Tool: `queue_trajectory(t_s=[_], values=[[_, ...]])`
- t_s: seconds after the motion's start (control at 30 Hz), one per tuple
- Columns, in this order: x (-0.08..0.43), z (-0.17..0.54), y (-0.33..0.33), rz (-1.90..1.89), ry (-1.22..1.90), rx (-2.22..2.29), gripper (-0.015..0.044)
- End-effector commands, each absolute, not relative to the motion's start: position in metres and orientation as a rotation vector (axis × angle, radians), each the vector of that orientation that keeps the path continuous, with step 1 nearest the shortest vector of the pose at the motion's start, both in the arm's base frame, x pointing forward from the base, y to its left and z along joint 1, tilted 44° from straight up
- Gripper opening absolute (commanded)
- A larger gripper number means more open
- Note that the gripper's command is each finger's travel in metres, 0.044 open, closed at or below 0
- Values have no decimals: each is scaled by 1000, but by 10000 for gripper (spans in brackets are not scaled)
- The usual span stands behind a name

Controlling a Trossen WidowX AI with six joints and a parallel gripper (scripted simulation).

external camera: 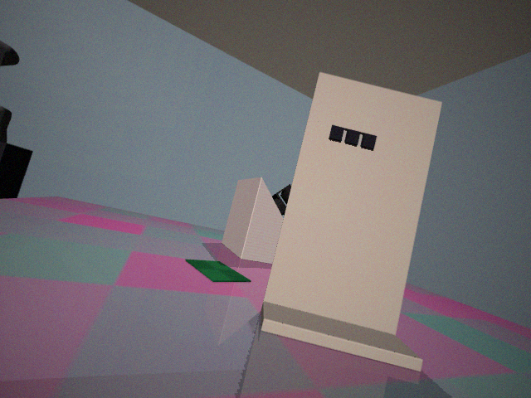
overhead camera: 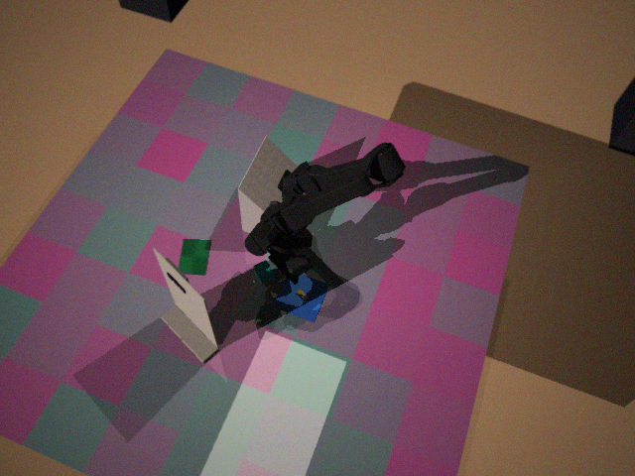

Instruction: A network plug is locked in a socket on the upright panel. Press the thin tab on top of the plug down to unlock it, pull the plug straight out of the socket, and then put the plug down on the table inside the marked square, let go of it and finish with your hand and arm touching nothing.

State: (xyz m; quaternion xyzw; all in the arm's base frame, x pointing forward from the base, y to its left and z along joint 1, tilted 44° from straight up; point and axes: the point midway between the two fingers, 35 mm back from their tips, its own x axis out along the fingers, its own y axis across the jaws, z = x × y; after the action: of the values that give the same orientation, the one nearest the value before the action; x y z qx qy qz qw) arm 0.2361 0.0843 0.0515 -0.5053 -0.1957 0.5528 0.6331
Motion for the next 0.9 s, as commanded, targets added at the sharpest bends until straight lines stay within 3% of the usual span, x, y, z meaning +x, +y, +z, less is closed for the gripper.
queue_trajectory(t_s=[0.0, 0.87], values=[[238, 55, 82, 1258, -459, -1164, 156], [236, 69, 72, 1255, -464, -1158, 156]])
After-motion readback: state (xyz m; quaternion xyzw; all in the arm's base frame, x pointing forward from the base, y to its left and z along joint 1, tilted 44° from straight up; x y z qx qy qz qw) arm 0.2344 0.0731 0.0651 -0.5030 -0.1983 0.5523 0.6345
